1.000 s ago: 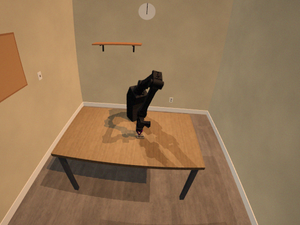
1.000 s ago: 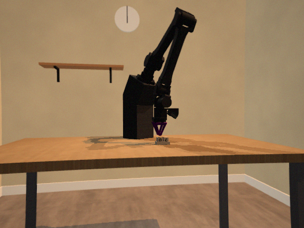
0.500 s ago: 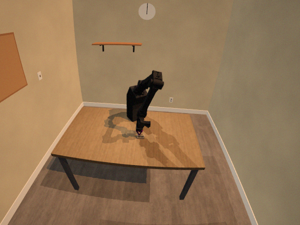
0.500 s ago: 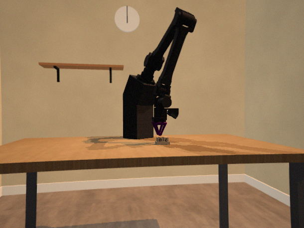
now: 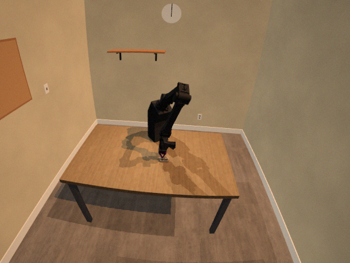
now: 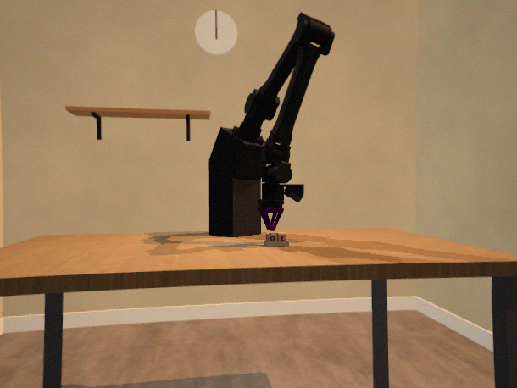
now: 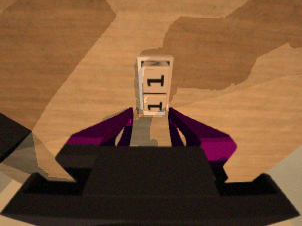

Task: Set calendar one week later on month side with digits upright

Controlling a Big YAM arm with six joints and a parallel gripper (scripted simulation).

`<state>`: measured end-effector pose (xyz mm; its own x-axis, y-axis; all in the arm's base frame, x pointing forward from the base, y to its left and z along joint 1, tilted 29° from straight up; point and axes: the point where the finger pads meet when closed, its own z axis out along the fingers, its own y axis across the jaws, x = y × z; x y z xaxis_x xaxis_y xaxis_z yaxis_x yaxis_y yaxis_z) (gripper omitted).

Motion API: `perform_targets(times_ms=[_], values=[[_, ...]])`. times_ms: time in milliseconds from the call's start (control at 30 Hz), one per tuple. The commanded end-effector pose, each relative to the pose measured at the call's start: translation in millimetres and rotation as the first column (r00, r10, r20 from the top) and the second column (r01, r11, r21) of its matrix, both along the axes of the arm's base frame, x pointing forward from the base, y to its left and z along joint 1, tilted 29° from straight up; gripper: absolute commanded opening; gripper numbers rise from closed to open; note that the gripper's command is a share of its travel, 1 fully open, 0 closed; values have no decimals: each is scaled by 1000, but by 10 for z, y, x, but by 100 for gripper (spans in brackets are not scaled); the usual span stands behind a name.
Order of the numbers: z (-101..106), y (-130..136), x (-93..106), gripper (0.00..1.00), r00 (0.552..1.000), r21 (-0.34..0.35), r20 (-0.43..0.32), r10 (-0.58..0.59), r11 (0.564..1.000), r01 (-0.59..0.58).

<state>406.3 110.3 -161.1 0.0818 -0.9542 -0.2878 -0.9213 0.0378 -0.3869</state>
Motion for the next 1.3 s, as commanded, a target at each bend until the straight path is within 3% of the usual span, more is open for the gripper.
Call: perform_targets(times_ms=[0, 700, 1267], values=[[11, 44, 75, 45, 1000, 6, 17, 0, 1000, 0], [16, 45, 74, 45, 1000, 6, 16, 0, 1000, 0], [137, 64, 163, 45, 1000, 8, 28, 1, 1000, -1]])
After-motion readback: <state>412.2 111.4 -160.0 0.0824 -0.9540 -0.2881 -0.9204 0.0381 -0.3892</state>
